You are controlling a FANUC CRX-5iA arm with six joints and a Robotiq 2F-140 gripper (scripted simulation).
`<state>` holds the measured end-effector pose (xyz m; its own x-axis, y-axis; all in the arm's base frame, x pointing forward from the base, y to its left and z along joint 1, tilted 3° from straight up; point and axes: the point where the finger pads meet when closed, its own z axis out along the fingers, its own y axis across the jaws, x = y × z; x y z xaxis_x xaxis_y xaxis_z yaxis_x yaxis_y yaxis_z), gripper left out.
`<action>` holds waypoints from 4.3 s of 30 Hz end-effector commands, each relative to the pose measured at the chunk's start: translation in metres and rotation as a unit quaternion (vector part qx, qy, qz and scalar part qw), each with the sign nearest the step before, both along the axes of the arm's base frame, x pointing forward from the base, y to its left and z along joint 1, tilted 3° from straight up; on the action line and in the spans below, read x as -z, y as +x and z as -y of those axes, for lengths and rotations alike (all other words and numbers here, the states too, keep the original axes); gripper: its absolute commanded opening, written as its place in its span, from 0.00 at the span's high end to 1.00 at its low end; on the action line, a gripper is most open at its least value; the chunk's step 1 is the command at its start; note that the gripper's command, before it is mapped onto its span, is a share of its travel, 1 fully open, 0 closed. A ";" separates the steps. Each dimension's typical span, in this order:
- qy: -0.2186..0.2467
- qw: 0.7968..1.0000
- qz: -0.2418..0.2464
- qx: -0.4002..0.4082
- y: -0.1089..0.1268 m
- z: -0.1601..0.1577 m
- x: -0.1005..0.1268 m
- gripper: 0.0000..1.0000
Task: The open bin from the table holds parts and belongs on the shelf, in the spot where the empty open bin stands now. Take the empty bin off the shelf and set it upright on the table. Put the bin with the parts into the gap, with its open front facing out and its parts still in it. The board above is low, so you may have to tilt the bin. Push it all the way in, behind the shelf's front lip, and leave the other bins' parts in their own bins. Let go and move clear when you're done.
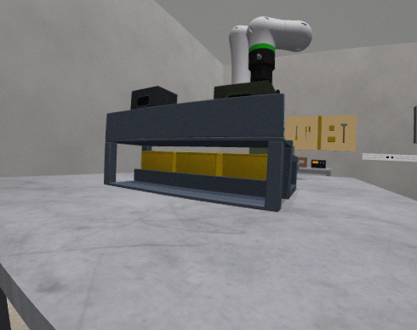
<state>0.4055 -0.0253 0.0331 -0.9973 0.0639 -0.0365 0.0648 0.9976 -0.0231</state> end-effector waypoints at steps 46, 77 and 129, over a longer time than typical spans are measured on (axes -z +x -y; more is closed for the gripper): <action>0.000 1.000 0.001 0.000 0.002 0.000 0.056 0.76; 0.000 1.000 0.001 0.000 0.003 0.000 0.056 0.76; 0.000 1.000 0.001 0.000 0.004 0.001 0.094 0.76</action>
